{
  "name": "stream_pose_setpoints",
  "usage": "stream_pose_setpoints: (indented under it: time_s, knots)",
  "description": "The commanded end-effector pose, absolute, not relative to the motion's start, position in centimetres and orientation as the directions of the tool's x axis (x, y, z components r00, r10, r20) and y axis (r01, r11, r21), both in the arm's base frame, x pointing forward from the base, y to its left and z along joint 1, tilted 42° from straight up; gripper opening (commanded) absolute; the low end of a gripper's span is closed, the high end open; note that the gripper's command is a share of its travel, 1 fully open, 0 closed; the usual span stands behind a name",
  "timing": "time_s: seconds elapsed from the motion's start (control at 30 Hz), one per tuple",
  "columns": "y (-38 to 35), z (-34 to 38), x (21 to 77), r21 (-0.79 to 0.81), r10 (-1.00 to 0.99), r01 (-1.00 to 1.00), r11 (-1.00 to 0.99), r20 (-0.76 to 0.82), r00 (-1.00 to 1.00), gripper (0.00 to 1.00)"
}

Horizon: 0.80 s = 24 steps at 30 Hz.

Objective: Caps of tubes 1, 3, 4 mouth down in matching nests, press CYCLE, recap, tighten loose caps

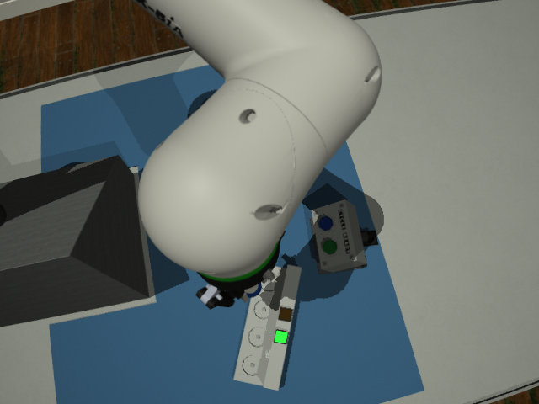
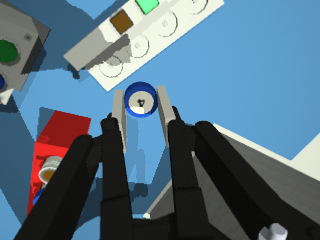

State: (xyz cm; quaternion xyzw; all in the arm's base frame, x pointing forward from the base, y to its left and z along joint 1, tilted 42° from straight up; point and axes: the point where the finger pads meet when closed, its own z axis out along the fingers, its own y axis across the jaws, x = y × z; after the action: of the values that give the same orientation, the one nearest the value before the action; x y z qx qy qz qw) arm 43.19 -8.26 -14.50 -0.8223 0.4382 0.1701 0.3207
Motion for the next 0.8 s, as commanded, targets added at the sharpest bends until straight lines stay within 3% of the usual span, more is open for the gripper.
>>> stream_pose_setpoints:
  time_s: [0.0,0.77]
  knots:
    - [-6.3,-12.6,44.0,-0.377,-0.613,-0.830,-0.410,-0.560,0.557,0.00]
    - [4.1,-3.1,47.8,-0.377,-0.613,-0.830,-0.410,-0.560,0.557,0.00]
